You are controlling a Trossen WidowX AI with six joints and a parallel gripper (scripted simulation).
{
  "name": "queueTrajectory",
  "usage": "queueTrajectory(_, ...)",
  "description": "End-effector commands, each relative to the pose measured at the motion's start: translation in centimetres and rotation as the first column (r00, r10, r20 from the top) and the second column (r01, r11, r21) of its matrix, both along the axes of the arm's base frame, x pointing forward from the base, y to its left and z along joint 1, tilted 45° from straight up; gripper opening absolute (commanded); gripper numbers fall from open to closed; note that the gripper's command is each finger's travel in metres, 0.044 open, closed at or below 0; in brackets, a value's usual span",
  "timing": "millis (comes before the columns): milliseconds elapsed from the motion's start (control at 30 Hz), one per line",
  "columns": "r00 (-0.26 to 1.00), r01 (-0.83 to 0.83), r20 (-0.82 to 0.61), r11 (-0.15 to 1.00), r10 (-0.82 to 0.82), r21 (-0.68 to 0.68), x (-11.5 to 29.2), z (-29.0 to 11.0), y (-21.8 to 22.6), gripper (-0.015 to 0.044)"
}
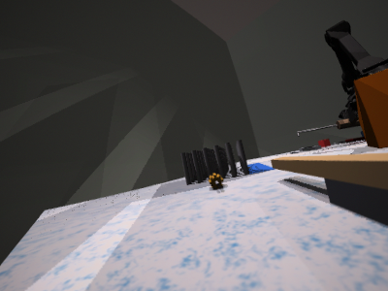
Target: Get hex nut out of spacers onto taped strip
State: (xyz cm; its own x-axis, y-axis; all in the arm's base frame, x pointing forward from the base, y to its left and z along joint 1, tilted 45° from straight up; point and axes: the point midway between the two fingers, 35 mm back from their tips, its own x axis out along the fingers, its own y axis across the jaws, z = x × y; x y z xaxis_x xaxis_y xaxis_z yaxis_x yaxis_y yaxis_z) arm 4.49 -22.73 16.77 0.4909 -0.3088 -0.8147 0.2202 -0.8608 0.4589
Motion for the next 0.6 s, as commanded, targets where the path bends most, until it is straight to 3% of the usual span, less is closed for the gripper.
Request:
queueTrajectory(0,0.999,0.013,0.033,1.0,-0.013,-0.003,-0.7,0.4,-0.1,0.0)
queueTrajectory(567,0.98,0.13,0.166,0.987,-0.113,-0.09,-5.0,3.1,-0.3,0.0)
